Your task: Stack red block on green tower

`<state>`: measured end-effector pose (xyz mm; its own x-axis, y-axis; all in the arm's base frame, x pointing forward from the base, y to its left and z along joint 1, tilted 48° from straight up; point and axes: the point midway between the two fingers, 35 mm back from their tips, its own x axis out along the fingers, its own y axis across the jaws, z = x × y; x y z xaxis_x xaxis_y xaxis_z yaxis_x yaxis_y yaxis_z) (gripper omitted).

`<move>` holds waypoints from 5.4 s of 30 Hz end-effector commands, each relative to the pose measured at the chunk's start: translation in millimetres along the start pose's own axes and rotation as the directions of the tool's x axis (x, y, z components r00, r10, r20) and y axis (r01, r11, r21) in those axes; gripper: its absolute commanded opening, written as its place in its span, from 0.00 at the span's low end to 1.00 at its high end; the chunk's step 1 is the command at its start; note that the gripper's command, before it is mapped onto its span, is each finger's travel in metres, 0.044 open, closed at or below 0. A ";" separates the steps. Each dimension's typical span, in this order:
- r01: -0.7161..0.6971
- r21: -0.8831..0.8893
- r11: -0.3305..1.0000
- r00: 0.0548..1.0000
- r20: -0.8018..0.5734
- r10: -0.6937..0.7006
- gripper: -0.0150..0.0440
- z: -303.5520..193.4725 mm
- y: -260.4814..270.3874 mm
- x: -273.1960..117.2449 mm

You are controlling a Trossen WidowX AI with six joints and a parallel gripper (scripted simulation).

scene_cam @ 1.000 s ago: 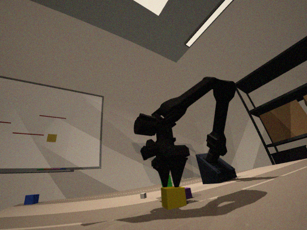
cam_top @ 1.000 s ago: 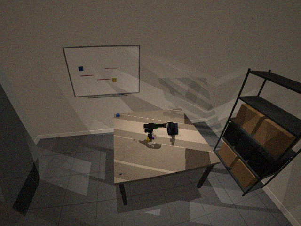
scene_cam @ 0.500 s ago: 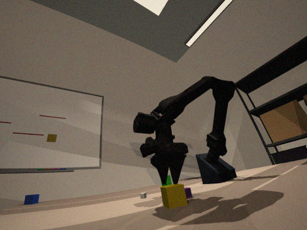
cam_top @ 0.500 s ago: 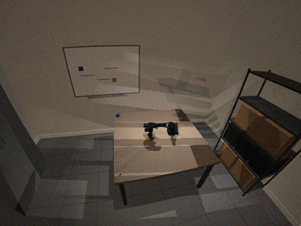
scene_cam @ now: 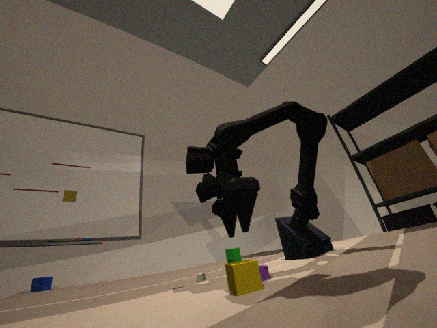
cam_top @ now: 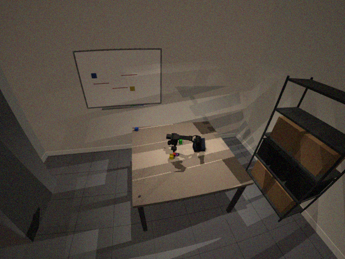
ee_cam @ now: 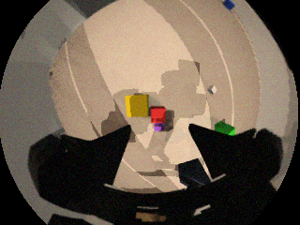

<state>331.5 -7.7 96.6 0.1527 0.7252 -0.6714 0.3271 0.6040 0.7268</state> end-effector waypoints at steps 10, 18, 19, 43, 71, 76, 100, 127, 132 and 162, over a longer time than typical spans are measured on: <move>0.015 -0.003 1.000 1.000 -0.025 -0.015 1.00 -3.7 -1.5 32.2; 0.013 -0.003 1.000 1.000 -0.025 -0.013 1.00 -5.2 -1.4 48.4; 0.013 -0.003 1.000 1.000 -0.025 -0.013 1.00 -5.1 -1.4 49.0; 0.012 -0.003 1.000 1.000 -0.025 -0.012 1.00 -6.1 -1.6 86.2; 0.011 -0.003 1.000 1.000 -0.026 -0.011 1.00 -6.5 -1.5 90.1; 0.011 -0.003 1.000 1.000 -0.026 -0.011 1.00 -6.5 -1.5 90.1; 0.011 -0.003 1.000 1.000 -0.026 -0.011 0.69 -6.5 -1.6 91.2; 0.014 -0.003 1.000 1.000 -0.025 -0.014 0.25 -4.6 -1.0 26.7; 0.016 -0.003 1.000 1.000 -0.025 -0.016 0.25 -3.9 -0.8 1.6; 0.058 0.008 0.998 0.998 -0.007 -0.058 0.25 -3.7 -115.6 -37.9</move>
<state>297.8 -89.4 56.3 0.1331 0.6949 -0.7067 0.3418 0.6371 0.6908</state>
